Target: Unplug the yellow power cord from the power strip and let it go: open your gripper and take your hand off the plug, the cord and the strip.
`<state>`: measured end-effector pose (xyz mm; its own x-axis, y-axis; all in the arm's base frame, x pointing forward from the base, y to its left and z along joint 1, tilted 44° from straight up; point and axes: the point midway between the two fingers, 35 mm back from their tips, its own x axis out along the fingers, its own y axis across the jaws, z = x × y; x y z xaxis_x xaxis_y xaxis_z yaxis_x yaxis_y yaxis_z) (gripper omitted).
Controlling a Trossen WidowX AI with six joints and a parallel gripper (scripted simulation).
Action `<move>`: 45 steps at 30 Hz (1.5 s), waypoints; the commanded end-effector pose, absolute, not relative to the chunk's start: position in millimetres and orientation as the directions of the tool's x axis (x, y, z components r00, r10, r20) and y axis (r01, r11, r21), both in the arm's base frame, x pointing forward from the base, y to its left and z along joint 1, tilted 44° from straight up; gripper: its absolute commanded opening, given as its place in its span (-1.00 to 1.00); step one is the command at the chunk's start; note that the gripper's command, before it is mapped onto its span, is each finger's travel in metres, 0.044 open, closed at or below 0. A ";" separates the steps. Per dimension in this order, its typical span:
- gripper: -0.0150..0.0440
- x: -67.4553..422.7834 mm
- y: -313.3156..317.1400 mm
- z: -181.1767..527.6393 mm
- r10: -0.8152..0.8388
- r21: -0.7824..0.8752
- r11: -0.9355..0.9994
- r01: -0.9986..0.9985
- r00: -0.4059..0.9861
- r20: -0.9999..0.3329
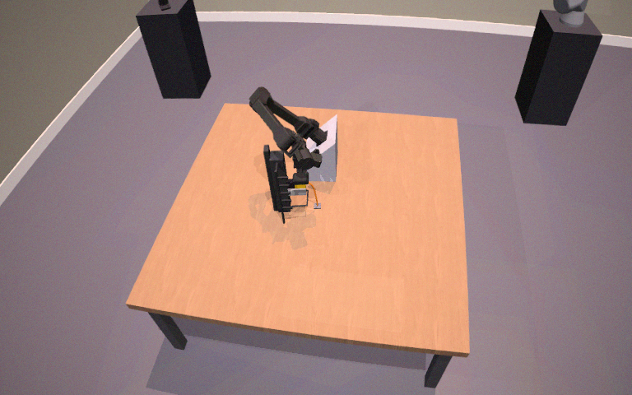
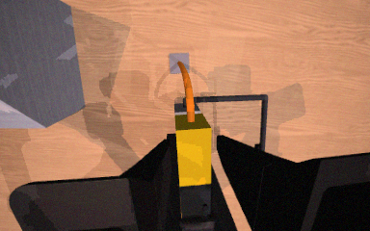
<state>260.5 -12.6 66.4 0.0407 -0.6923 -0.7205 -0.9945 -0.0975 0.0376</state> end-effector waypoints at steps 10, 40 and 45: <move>0.05 261.4 -21.5 59.7 -0.695 0.039 -0.104 -0.994 0.044 -0.718; -0.49 261.7 -0.8 44.3 -0.689 0.035 -0.101 -0.994 0.044 -0.724; -0.49 260.8 5.7 39.1 -0.688 0.036 -0.102 -0.994 0.044 -0.724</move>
<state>262.5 -14.5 52.8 0.0443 -0.7281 -0.6840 -0.9963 -0.0826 0.0234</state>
